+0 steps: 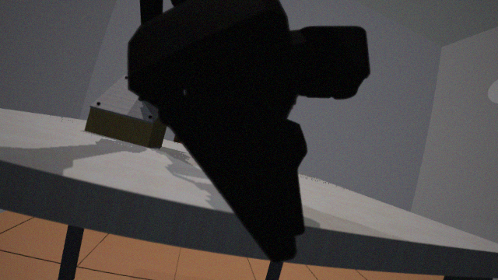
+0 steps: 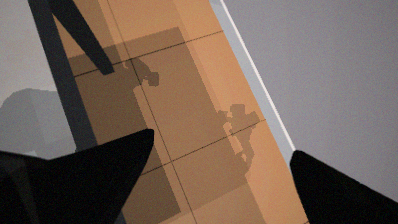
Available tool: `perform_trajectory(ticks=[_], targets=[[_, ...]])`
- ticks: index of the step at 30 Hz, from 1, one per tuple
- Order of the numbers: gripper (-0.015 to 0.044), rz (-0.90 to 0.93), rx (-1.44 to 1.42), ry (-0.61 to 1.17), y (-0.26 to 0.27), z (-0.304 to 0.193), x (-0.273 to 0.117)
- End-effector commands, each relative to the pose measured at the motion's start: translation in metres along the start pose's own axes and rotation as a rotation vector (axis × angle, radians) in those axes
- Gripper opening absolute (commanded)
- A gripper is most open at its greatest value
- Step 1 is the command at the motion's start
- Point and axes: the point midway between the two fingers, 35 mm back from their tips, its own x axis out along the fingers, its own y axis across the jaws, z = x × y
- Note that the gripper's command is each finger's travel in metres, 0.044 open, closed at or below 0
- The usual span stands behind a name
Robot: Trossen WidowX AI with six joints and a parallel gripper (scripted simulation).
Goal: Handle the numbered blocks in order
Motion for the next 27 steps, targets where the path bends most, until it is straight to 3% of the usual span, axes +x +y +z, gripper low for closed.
perform_trajectory(ticks=[1,7,14,23,27], targets=[[0.04,0.154,0.042,0.064,0.074,0.013,-0.002],[0.04,0.383,0.043,0.234,0.2,0.022,-0.036],[0.04,0.506,-0.099,0.449,0.314,0.007,-0.116],[0.04,0.396,-0.422,0.544,0.38,-0.028,-0.23],[0.04,0.354,-0.484,0.525,0.384,-0.033,-0.249]])
